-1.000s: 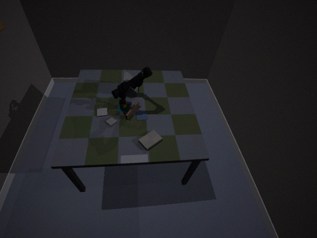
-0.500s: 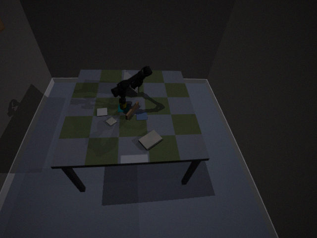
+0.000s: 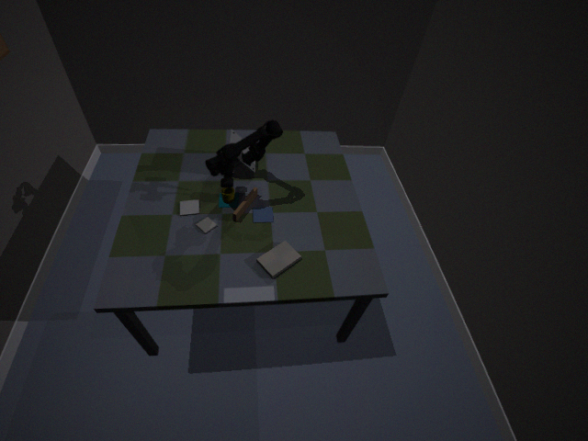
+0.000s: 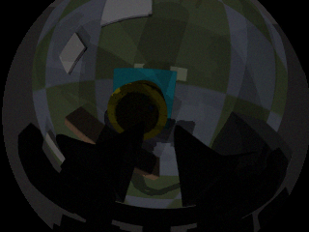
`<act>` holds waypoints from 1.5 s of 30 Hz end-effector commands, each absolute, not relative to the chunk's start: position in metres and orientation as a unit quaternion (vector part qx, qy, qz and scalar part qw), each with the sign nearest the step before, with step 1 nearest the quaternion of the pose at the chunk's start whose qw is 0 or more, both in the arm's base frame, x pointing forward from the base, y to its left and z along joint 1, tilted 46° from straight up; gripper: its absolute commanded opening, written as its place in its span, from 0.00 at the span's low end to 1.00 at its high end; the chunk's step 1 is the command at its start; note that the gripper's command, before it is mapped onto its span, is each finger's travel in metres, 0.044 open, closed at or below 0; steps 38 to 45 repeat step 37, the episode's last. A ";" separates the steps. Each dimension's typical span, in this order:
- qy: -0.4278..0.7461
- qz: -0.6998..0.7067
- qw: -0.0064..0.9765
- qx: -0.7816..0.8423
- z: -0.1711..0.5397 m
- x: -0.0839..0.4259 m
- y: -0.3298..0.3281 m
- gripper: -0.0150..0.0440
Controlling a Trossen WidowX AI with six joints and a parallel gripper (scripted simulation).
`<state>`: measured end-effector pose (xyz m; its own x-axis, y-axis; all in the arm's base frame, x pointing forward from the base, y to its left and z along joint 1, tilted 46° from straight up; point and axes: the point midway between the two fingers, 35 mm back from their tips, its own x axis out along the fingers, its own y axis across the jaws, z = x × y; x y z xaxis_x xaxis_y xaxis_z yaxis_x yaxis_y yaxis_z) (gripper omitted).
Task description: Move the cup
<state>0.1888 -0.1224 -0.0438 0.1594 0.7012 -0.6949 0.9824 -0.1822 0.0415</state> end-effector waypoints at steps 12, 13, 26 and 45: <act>0.586 -0.276 0.255 0.718 -0.041 0.188 -0.125 0.95; 0.586 -0.276 0.255 0.718 -0.040 0.188 -0.127 0.99; 0.585 -0.278 0.260 0.716 -0.006 0.181 -0.161 1.00; 0.585 -0.277 0.256 0.718 0.000 0.179 -0.165 1.00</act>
